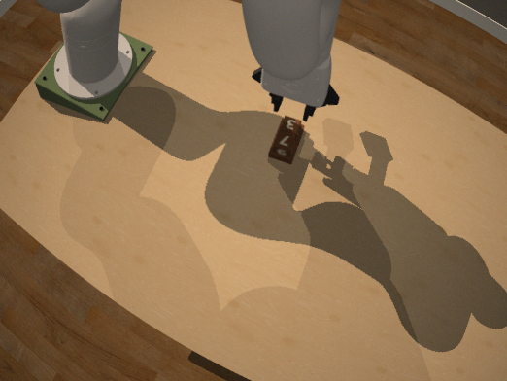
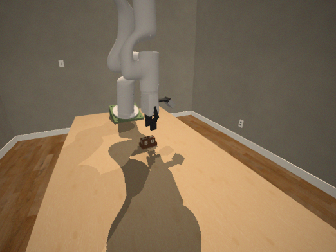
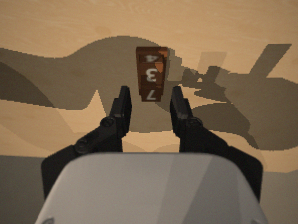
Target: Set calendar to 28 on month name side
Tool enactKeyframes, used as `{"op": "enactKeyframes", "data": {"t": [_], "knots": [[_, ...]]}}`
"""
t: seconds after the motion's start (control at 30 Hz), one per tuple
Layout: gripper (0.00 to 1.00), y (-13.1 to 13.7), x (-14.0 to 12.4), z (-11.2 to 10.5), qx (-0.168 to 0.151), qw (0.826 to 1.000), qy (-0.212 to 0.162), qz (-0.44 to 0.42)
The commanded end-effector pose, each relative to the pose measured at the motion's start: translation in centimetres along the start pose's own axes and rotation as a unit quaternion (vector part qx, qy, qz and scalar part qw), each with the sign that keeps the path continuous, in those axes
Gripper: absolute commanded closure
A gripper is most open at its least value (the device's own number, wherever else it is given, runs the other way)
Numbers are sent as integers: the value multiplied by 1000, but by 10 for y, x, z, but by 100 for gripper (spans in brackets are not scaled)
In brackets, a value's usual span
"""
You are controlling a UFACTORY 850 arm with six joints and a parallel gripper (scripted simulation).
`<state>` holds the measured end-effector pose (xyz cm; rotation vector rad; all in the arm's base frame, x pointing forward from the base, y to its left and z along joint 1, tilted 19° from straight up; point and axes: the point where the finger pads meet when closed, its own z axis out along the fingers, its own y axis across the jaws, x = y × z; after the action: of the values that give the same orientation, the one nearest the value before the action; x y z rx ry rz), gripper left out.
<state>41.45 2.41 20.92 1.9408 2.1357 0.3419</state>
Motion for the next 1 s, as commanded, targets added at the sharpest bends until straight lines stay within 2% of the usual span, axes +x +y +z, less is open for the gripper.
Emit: {"op": "enactKeyframes", "data": {"t": [0.0,0.57,0.97], "knots": [[51,1,-1,9,-1,1000,0,0],[51,1,-2,34,-1,1000,0,0],[51,1,-2,39,-1,1000,0,0]]}}
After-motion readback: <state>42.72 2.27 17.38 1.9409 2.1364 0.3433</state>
